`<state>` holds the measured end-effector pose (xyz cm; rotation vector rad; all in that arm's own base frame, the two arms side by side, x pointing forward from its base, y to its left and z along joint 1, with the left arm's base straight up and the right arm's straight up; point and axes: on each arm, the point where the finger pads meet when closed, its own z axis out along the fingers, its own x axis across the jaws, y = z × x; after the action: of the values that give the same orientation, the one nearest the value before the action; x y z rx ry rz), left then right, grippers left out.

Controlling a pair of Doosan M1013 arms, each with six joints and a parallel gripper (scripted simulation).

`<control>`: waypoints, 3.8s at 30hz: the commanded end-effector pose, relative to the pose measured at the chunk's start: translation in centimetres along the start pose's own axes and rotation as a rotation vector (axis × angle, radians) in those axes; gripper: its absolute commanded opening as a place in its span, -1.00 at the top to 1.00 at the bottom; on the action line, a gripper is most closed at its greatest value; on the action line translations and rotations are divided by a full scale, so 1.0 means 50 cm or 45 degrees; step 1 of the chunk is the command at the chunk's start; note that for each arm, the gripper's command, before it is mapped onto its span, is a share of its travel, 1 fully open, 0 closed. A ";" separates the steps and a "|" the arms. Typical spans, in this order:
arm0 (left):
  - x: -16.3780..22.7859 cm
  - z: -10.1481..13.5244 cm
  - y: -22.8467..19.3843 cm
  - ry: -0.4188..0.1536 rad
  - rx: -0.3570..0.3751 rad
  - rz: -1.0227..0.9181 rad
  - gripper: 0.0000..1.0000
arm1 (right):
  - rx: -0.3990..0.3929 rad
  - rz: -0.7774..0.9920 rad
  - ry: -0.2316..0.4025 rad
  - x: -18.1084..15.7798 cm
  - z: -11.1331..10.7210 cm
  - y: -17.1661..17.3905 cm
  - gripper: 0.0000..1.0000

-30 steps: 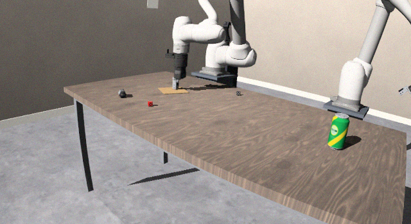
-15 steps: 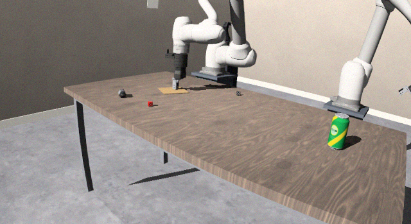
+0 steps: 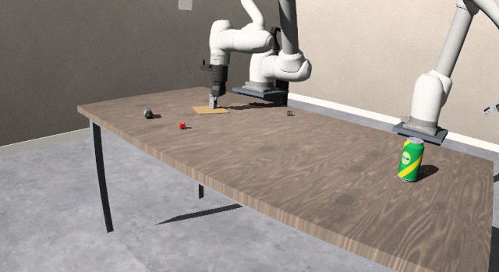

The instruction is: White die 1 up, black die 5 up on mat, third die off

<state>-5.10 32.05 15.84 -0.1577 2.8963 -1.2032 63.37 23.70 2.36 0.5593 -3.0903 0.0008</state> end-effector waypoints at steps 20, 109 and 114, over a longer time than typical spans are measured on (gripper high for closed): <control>0.000 -0.001 0.000 0.000 -0.001 0.000 -1.00 | 0.000 0.000 -0.002 -0.001 -0.001 0.000 0.19; 0.000 -0.001 0.000 0.000 -0.001 0.000 -1.00 | 0.000 0.000 -0.002 -0.001 -0.181 0.000 -1.00; 0.000 -0.001 0.000 0.000 -0.001 0.000 -1.00 | 0.000 0.000 -0.002 -0.001 -0.181 0.000 -1.00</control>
<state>-5.10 32.05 15.84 -0.1577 2.8963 -1.2032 63.38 23.70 11.36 0.5593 -3.0903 0.0009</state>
